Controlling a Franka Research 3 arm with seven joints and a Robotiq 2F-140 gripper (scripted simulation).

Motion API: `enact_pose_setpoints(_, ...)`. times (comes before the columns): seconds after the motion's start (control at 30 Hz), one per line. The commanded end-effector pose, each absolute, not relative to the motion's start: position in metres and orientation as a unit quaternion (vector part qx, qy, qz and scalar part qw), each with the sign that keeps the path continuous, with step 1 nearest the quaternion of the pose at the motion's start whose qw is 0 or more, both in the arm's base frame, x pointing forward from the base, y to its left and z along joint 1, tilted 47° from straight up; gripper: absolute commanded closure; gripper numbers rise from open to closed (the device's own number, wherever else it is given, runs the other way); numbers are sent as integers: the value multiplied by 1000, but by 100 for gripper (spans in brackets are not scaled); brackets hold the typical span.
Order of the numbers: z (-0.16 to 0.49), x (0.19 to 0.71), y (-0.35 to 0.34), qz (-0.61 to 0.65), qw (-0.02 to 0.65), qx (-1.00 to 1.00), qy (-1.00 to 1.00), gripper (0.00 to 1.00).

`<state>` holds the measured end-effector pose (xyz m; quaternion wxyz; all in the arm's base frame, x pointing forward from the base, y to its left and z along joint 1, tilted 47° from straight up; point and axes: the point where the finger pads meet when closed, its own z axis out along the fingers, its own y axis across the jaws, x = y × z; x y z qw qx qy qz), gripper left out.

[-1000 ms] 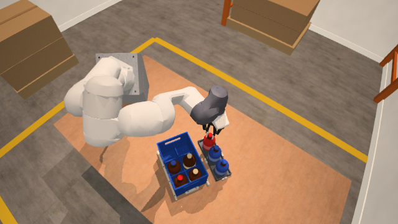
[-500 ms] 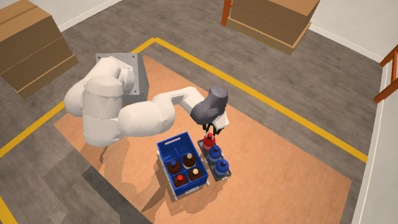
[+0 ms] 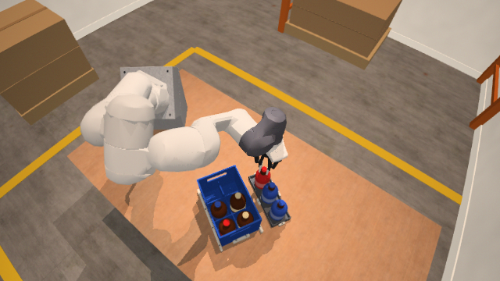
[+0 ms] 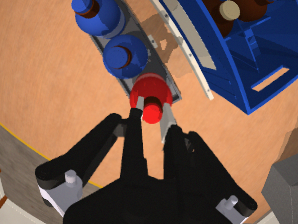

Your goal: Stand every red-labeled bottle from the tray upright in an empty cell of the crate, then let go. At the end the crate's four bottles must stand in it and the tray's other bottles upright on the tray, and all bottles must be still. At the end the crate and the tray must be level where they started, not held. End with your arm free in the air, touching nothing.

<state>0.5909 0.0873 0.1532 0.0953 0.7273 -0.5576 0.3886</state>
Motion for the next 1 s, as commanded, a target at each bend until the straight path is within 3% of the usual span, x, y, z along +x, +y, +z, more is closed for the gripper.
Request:
enact_pose_setpoints(0.0,154,591,88,389,94,726,-559,100)
enact_pose_setpoints(0.97,172,577,102,389,94,726,-559,100)
